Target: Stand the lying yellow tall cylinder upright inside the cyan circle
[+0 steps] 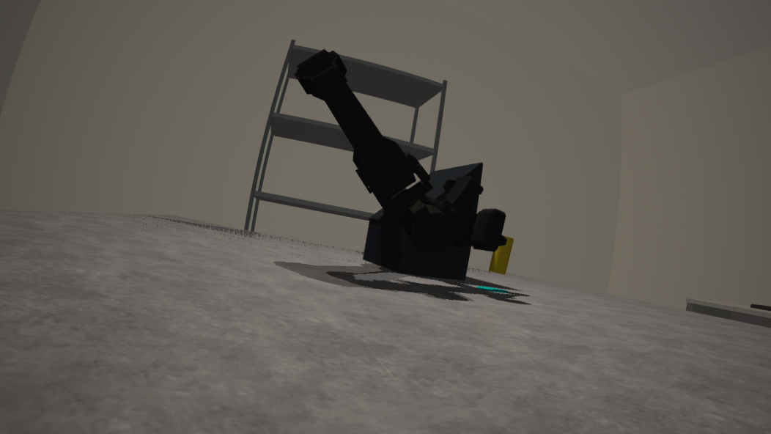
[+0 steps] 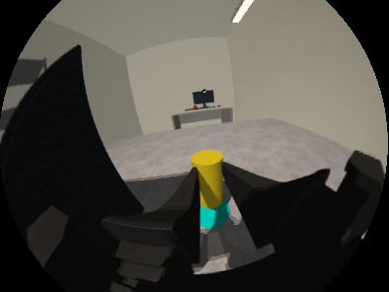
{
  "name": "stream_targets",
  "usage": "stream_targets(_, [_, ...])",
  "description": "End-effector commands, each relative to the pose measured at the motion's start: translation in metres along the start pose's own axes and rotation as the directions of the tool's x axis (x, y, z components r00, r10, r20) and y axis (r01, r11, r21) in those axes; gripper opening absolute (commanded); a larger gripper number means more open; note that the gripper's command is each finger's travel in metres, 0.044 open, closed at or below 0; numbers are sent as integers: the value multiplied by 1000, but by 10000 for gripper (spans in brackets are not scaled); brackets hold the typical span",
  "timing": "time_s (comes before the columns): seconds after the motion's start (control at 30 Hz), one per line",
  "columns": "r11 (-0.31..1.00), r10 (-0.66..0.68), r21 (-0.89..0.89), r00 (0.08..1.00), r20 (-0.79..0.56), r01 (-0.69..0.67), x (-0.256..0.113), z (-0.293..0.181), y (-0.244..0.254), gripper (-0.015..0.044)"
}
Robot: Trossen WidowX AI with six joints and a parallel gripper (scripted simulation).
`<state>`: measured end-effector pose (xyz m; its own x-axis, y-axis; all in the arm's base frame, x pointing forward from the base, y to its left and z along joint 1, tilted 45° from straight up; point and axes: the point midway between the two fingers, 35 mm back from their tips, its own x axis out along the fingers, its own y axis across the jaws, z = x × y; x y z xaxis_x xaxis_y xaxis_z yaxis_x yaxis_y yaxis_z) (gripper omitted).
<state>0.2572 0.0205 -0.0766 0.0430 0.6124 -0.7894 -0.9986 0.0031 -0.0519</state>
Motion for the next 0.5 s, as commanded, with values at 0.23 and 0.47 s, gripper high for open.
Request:
stream_targets(0.23, [1000, 2, 6, 1000, 0, -2, 2, -29, 1, 105])
stream_targets(0.47, [1000, 2, 6, 1000, 0, -2, 2, -30, 1, 105])
